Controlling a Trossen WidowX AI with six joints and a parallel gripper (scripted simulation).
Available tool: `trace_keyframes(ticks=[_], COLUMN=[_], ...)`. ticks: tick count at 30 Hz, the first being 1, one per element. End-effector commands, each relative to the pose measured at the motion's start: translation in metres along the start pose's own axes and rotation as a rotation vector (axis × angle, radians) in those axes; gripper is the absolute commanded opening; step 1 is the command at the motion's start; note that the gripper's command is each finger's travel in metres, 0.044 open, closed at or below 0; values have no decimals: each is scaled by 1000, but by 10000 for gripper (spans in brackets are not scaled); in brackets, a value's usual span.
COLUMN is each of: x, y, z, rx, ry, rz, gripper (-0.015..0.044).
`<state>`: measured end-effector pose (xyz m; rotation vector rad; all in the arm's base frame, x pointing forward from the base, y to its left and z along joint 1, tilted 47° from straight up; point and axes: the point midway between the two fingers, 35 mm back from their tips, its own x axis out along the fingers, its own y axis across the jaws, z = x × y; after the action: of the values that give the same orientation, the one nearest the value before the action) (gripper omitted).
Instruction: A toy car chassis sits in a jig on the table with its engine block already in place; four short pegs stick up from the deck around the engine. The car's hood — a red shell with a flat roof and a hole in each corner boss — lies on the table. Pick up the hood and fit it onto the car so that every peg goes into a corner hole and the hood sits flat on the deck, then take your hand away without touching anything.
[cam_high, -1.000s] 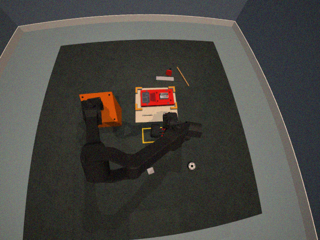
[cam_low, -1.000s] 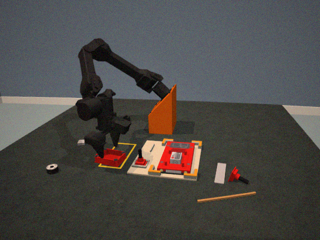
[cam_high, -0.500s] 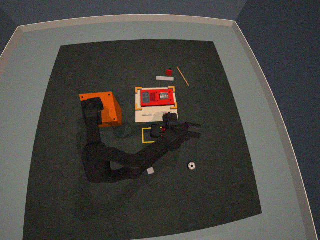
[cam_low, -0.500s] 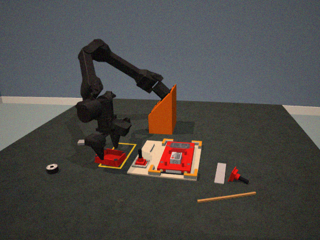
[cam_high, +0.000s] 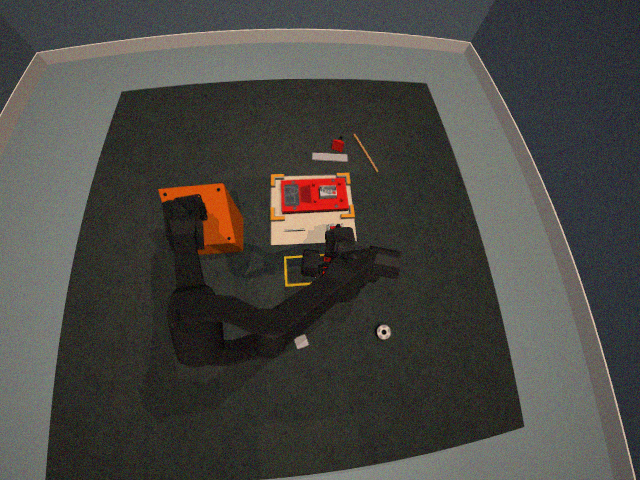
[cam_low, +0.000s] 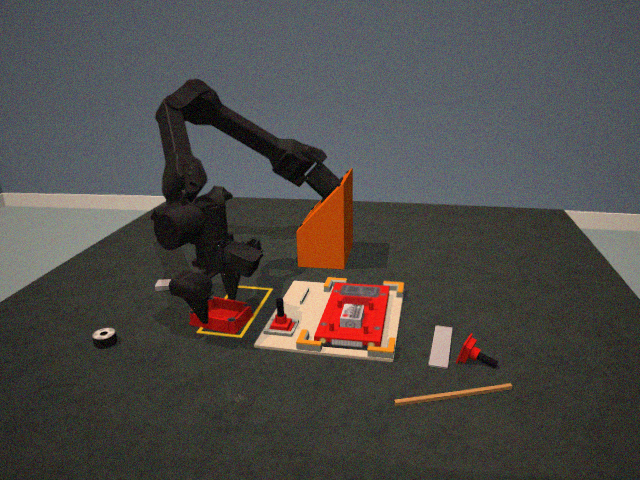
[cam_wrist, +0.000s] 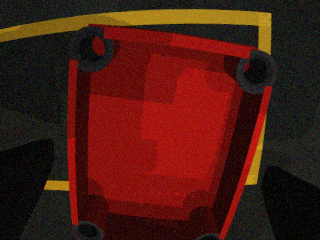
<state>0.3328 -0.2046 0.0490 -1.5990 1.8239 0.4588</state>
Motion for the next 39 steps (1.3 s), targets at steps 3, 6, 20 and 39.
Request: trace_keyframes(ticks=[3, 6, 20, 39], x=[5, 2, 2, -39], y=[1, 0, 1, 0], z=[2, 0, 0, 0], rx=[-6, 0, -2, -2], ry=[-6, 0, 0, -2], rz=[4, 1, 2, 2], gripper=[440, 414, 222, 0])
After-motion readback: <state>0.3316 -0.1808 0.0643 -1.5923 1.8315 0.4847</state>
